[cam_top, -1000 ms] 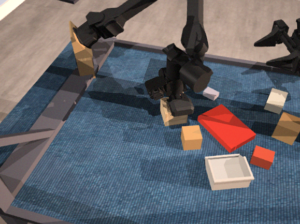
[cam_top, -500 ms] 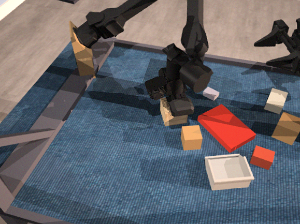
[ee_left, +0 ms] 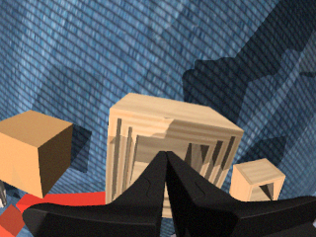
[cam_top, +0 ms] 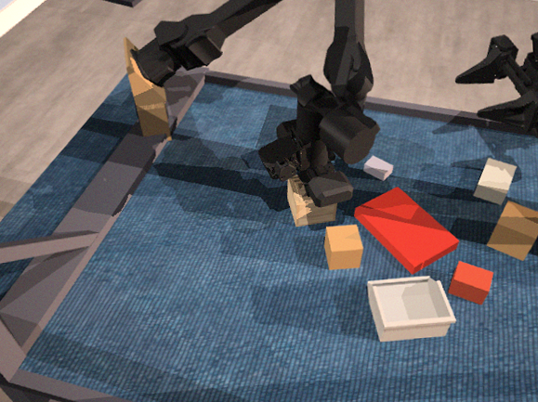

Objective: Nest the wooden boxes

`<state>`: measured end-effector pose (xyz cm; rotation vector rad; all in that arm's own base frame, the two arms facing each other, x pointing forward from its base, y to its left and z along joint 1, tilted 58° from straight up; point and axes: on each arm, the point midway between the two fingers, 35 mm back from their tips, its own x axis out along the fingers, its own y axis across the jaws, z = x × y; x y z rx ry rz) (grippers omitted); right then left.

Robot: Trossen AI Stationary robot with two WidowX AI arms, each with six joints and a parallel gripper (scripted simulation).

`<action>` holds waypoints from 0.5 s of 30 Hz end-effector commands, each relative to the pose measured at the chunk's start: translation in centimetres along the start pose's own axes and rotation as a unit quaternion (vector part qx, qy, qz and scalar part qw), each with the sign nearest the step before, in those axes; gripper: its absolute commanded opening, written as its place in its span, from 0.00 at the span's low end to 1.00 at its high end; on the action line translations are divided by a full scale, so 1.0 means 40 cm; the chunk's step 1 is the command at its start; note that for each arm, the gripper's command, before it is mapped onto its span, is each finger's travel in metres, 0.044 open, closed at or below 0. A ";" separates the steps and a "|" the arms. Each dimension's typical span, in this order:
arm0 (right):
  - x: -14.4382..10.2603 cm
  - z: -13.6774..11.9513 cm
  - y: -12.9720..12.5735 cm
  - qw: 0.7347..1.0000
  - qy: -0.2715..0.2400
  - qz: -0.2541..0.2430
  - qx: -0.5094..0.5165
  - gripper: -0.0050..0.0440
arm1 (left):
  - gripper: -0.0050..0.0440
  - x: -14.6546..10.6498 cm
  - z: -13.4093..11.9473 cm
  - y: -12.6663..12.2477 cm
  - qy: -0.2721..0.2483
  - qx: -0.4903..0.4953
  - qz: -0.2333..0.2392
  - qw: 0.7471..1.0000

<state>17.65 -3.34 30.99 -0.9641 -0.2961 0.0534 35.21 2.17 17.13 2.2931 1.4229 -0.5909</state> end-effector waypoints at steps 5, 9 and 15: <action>-0.001 -0.001 0.001 1.000 0.000 0.001 0.002 0.92 | 0.10 -0.044 -0.010 0.011 0.001 -0.136 0.001 0.991; -0.001 -0.001 0.001 1.000 0.000 0.001 0.002 0.92 | 0.09 -0.056 -0.009 0.012 0.000 -0.192 0.001 0.981; -0.001 -0.001 0.001 1.000 0.000 0.001 0.002 0.92 | 0.03 -0.075 -0.008 0.012 -0.001 -0.276 0.001 0.961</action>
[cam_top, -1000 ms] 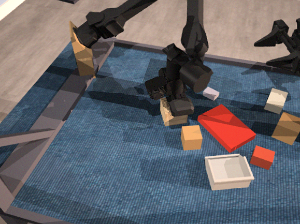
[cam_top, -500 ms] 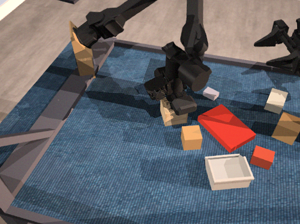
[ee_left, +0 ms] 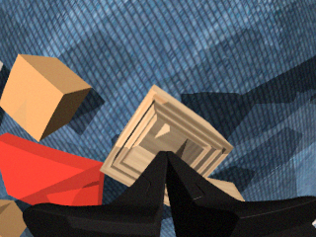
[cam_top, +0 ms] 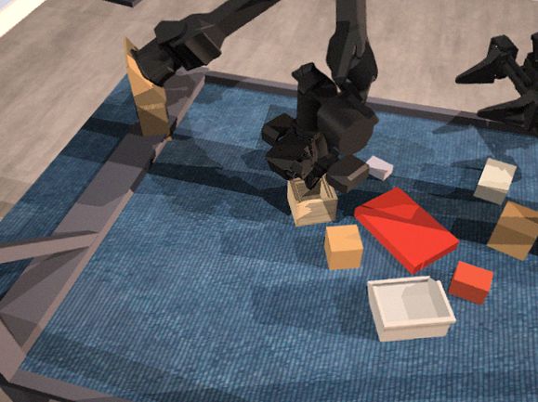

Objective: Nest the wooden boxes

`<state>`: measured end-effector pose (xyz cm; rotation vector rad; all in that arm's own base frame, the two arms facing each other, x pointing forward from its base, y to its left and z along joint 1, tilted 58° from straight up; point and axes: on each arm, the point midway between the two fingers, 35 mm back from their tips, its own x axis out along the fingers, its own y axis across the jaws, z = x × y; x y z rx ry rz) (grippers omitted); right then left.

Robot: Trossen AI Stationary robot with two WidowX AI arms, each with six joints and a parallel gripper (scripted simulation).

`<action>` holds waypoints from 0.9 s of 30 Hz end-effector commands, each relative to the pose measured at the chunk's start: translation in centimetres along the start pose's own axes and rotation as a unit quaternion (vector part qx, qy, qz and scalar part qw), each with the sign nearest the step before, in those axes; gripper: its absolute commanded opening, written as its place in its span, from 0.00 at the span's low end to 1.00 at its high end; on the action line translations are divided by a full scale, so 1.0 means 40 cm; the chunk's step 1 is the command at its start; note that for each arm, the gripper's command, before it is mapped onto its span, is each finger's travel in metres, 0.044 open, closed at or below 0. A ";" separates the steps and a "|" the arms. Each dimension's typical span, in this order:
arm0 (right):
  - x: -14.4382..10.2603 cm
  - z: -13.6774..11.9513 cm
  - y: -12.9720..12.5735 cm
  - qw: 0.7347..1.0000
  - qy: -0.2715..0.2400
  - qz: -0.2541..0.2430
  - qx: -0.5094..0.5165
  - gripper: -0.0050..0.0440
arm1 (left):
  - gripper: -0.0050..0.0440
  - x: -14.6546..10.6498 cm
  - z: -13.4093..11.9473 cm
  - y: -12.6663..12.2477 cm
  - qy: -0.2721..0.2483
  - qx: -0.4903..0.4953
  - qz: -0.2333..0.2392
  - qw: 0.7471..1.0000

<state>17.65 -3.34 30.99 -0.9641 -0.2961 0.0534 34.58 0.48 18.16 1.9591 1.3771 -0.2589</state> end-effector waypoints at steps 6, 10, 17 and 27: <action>-0.001 -0.001 0.001 1.000 0.000 0.001 0.002 0.92 | 0.00 -0.040 -0.006 0.011 0.003 -0.144 -0.003 0.990; -0.001 -0.001 0.001 1.000 0.000 0.001 0.002 0.92 | 0.00 -0.053 -0.006 0.011 0.003 -0.200 -0.003 0.980; -0.001 -0.001 0.001 1.000 0.000 0.001 0.002 0.92 | 0.00 -0.075 -0.006 0.010 0.004 -0.297 -0.002 0.955; -0.001 -0.001 0.001 1.000 0.000 0.001 0.002 0.92 | 0.00 -0.105 -0.008 0.009 0.004 -0.422 0.000 0.907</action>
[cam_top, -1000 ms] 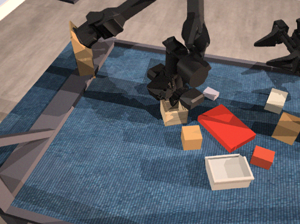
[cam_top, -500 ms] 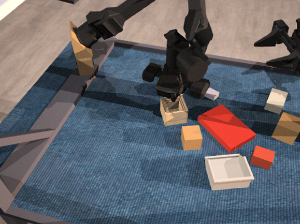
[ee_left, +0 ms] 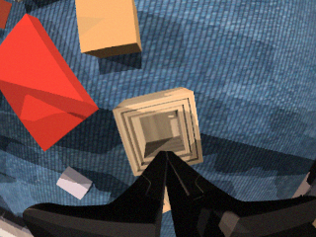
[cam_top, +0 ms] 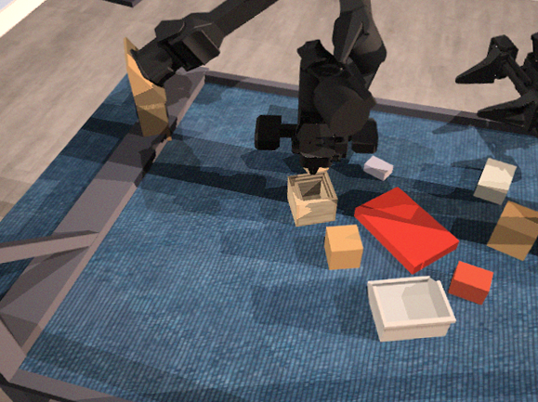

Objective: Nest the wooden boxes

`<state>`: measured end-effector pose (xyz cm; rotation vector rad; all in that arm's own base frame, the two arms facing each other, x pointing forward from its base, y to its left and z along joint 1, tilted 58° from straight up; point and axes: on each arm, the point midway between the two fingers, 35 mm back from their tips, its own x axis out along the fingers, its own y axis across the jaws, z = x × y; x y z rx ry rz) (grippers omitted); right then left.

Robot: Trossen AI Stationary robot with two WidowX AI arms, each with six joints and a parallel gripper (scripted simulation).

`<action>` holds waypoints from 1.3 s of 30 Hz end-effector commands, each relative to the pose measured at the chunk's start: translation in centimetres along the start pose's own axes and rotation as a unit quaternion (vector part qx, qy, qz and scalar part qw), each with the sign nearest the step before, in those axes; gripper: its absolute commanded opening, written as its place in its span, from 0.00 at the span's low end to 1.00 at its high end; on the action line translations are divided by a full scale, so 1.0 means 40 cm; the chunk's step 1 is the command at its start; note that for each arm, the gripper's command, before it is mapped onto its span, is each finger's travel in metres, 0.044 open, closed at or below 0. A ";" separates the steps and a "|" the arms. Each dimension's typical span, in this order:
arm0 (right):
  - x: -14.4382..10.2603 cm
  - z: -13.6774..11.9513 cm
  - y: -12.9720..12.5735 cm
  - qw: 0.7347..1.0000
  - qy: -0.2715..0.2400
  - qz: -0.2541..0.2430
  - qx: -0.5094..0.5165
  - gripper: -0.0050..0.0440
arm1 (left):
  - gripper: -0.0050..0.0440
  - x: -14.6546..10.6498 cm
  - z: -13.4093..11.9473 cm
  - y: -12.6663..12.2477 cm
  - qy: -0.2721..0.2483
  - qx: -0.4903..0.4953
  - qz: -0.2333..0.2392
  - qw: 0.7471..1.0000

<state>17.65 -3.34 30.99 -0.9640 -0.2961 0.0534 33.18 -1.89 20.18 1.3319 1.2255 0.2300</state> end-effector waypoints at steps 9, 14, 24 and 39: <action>-0.001 -0.001 0.001 1.000 0.000 0.001 0.002 0.92 | 0.00 -0.044 0.002 0.008 0.007 -0.176 0.003 0.984; -0.001 -0.001 0.001 1.000 0.000 0.001 0.002 0.92 | 0.00 -0.058 0.000 0.009 0.006 -0.254 0.004 0.967; 0.000 -0.003 0.000 1.000 0.001 0.001 0.006 0.92 | 0.00 -0.061 -0.006 0.008 0.007 -0.283 0.003 0.959; 0.029 -0.023 -0.023 0.993 0.010 -0.015 0.112 0.92 | 0.00 -0.051 -0.028 0.011 0.008 -0.282 0.001 0.959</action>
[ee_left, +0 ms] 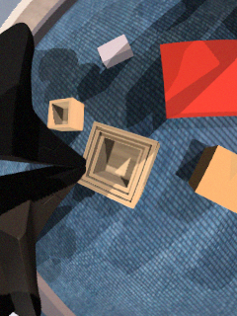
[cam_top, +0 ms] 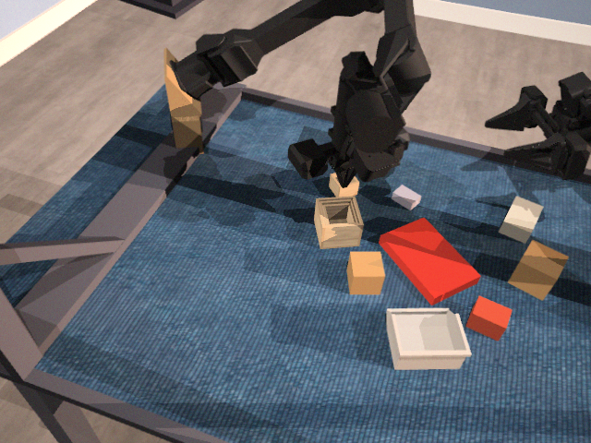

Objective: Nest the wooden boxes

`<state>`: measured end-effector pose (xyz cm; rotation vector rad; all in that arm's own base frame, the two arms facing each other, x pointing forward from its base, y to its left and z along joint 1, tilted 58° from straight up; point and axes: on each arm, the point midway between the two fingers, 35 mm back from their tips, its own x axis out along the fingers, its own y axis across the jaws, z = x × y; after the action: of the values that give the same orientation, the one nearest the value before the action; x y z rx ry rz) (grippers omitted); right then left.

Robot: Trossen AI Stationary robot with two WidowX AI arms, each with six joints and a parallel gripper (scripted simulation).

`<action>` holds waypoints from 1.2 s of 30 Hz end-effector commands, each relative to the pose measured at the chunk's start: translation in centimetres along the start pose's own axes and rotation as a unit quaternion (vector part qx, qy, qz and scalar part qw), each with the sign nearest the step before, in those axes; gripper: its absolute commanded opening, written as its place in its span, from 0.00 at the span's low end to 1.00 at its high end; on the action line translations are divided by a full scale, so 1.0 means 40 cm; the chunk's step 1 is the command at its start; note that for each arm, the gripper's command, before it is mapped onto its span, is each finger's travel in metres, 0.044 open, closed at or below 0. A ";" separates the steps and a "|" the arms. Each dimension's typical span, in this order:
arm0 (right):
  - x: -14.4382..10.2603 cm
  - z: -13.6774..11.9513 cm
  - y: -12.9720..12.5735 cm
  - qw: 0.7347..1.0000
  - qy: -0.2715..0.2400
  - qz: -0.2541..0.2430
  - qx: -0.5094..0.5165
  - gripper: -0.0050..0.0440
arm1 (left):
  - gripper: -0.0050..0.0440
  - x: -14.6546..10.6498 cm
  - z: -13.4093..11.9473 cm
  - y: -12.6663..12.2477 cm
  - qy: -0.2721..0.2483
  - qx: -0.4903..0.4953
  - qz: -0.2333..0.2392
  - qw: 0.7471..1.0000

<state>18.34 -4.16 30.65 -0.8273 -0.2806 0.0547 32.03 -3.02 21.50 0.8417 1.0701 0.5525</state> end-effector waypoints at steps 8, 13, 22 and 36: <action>0.066 -0.041 -0.025 0.980 0.037 -0.018 0.194 0.92 | 0.00 0.012 -0.026 0.030 -0.002 -0.003 -0.005 1.000; 0.097 -0.073 -0.012 0.958 0.071 -0.017 0.276 0.92 | 0.00 0.019 -0.037 0.041 -0.002 -0.002 -0.005 1.000; 0.137 -0.126 0.037 0.912 0.144 -0.008 0.384 0.92 | 0.00 0.031 -0.054 0.055 -0.002 -0.002 -0.006 1.000; 0.152 -0.217 0.248 0.774 0.391 0.025 0.496 0.92 | 0.00 0.058 -0.100 0.090 -0.002 0.000 -0.007 1.000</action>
<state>26.60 -3.72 20.62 0.2022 0.4049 -0.0208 29.81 1.46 21.96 0.8406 1.0818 0.5435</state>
